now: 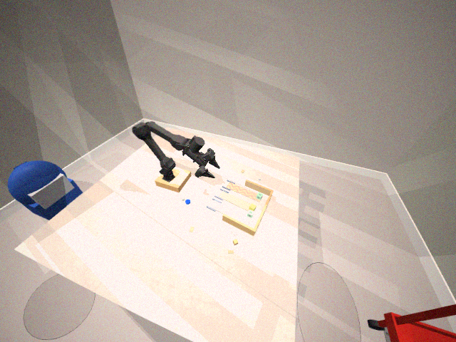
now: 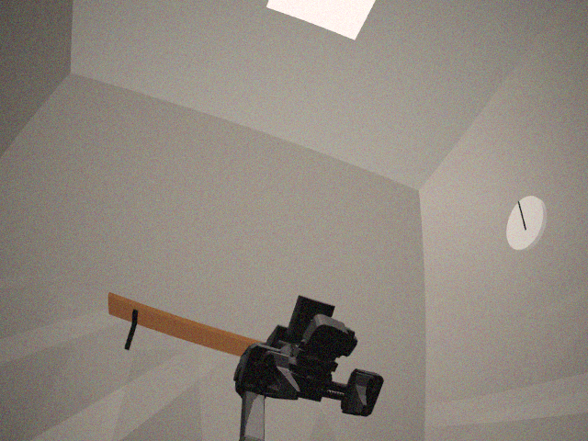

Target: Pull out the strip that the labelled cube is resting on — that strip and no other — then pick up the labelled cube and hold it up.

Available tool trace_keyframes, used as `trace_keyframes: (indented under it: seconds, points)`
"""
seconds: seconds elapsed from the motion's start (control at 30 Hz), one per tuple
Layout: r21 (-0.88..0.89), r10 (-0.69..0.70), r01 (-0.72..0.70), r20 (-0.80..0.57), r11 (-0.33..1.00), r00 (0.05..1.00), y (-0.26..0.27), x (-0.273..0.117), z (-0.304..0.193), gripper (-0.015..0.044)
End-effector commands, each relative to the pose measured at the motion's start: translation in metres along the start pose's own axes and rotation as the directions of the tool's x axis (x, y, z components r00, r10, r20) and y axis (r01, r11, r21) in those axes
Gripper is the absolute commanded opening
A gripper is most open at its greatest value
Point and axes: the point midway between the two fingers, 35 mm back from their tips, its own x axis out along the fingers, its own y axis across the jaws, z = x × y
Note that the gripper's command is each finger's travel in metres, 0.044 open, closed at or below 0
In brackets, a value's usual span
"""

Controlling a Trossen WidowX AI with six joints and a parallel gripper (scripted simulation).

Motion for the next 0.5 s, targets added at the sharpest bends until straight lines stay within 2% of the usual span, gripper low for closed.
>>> trace_keyframes:
  seconds: [0.0,0.13,0.23,0.47]
  points:
    - [0.003,0.005,-0.005,-0.008,1.0,1.0,0.001,0.001,-0.002,0.04]
    - [0.003,0.005,-0.005,-0.008,1.0,1.0,0.001,0.001,-0.002,0.04]
    - [0.024,0.018,-0.016,-0.069,1.0,0.997,0.006,0.009,0.001,0.0321]
    - [0.108,0.059,-0.022,-0.35,0.994,0.935,0.033,0.051,0.007,0.0138]
